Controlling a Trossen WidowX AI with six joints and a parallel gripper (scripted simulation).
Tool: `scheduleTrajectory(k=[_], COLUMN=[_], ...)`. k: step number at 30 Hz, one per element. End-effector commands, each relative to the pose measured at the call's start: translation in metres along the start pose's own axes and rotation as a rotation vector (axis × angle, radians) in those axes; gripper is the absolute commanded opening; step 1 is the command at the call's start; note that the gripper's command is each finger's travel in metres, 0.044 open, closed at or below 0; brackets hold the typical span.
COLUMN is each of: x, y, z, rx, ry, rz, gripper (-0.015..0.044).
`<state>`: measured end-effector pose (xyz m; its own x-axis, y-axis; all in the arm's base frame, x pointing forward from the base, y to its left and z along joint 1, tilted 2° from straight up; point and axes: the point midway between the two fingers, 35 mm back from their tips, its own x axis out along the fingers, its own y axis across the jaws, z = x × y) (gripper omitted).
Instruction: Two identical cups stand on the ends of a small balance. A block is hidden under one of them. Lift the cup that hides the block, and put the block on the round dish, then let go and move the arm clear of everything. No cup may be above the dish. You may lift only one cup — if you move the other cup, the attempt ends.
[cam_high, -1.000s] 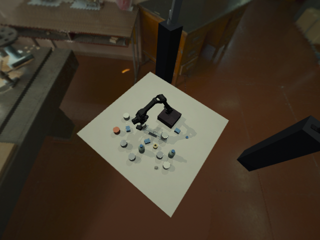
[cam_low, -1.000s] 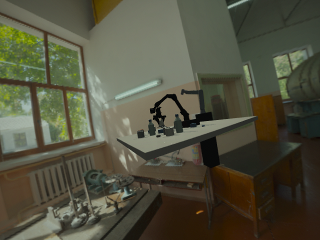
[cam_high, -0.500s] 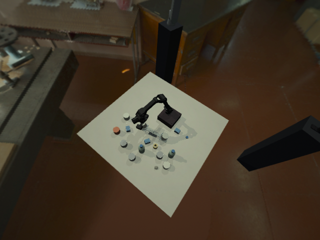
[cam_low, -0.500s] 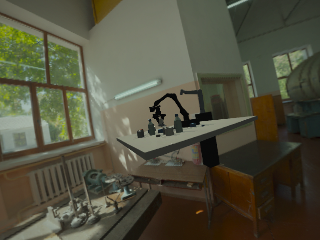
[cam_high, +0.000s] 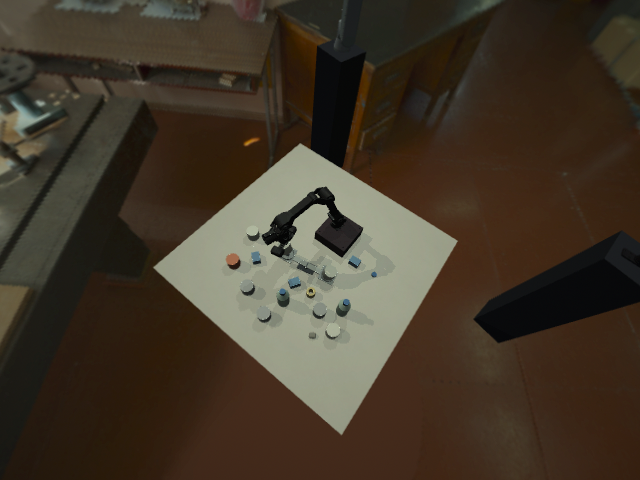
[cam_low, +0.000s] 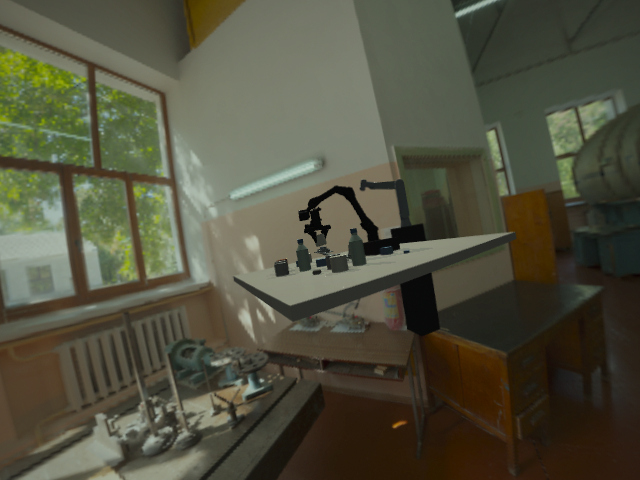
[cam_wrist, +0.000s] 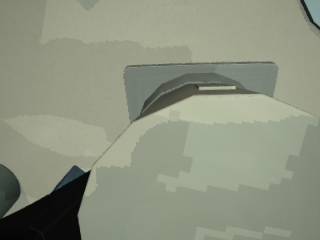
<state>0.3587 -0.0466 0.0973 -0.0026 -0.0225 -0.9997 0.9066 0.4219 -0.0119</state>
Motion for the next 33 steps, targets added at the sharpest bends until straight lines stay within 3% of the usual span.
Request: scheduleTrajectory(k=[1,26,33], x=[-0.011,-0.042,-0.035], y=[0.002,-0.003,-0.005], z=[0.002,-0.001,-0.003], rx=[0.007,0.007,0.000], ry=[-0.013,-0.013,0.000], rz=[0.013,0.013,0.001], gripper=[0.0000,0.0000,0.0000])
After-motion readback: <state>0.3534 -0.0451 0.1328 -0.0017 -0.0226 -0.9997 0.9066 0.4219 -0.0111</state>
